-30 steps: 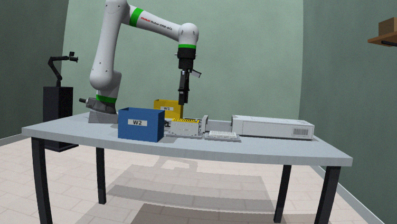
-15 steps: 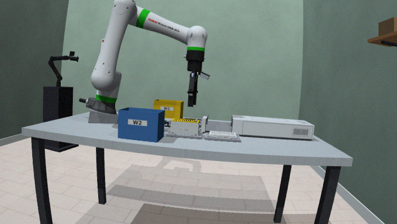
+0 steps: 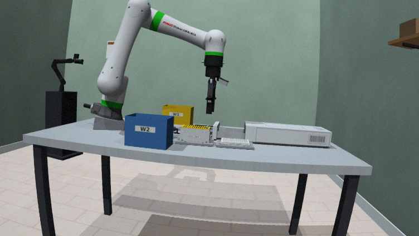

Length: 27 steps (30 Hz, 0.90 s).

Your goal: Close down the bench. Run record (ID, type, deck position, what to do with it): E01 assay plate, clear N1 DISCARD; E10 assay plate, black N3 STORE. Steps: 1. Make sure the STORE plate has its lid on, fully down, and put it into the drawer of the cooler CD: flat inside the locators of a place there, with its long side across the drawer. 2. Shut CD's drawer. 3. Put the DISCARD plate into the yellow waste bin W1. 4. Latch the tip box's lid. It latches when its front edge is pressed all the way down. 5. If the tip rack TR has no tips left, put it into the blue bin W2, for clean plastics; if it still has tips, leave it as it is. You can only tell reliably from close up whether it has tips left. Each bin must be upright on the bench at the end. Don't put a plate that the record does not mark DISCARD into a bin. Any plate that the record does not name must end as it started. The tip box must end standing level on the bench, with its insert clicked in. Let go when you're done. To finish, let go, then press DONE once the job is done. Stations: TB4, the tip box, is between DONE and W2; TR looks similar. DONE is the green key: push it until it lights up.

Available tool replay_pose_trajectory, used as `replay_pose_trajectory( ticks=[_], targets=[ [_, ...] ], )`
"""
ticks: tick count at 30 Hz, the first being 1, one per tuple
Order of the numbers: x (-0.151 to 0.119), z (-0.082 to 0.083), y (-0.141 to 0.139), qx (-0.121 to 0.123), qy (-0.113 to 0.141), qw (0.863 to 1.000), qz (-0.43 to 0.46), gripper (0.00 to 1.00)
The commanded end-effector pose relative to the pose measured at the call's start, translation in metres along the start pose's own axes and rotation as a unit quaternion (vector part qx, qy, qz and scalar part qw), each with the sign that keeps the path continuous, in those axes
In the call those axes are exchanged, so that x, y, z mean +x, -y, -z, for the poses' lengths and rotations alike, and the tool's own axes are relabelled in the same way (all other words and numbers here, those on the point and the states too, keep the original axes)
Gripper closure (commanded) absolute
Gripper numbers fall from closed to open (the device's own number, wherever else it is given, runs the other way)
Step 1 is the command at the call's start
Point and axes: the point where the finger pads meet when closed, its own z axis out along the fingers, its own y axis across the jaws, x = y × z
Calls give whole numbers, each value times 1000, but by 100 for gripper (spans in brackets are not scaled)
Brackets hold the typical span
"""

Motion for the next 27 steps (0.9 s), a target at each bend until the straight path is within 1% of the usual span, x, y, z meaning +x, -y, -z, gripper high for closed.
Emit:
replay_pose_trajectory(
  ticks=[1,8,23,27],
  targets=[
    [1,1,0,0,-1,1000,0,12],
    [1,-2,0,0,-1,1000,0,12],
    [1,-22,0,0,-1,1000,0,12],
    [1,-24,0,0,-1,1000,0,12]
  ],
)
